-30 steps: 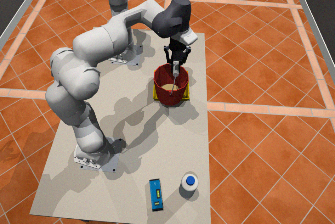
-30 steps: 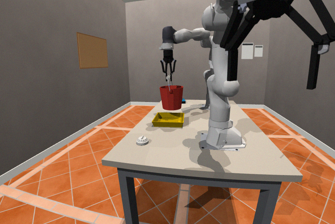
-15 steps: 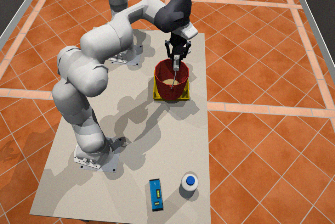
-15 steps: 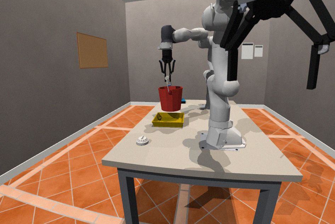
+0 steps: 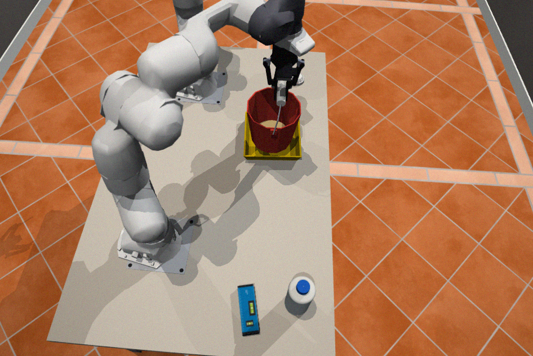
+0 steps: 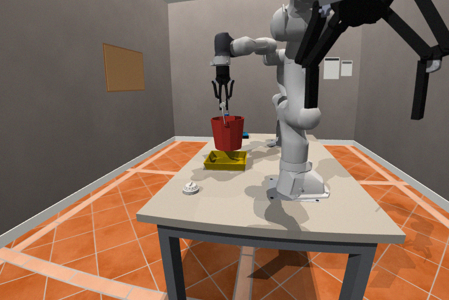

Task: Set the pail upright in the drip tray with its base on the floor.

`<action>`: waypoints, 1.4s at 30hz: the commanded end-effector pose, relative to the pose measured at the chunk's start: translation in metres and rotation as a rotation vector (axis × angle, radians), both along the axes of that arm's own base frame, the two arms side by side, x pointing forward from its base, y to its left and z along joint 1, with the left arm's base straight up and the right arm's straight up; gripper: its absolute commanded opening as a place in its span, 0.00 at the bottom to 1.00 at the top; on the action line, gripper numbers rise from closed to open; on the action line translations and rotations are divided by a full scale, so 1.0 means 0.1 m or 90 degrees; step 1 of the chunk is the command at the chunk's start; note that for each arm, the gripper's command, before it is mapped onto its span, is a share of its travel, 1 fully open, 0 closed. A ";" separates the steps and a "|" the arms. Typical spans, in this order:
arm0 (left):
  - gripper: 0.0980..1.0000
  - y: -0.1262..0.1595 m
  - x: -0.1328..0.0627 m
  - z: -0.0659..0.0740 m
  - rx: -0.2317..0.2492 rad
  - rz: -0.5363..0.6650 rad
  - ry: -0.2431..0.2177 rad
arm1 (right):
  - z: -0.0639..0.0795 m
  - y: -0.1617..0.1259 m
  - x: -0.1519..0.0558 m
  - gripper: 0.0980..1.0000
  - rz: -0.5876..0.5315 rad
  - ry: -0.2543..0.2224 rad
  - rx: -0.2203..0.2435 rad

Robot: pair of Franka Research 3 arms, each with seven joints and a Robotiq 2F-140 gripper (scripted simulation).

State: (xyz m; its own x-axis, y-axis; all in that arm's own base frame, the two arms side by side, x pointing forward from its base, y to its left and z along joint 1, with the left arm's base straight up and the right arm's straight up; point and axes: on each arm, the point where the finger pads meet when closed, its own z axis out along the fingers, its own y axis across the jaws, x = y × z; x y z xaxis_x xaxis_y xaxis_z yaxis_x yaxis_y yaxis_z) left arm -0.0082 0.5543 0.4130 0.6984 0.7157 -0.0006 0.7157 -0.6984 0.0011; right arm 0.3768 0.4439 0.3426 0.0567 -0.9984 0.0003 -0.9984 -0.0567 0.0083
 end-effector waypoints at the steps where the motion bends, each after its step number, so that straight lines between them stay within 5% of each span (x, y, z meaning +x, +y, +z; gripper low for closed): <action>1: 1.00 0.00 0.00 0.00 0.001 0.001 0.000 | 0.05 0.06 0.01 0.00 -0.015 -0.005 0.000; 42: 1.00 0.00 0.00 0.00 0.001 0.001 0.000 | 0.05 0.45 0.02 0.00 -0.015 -0.005 0.000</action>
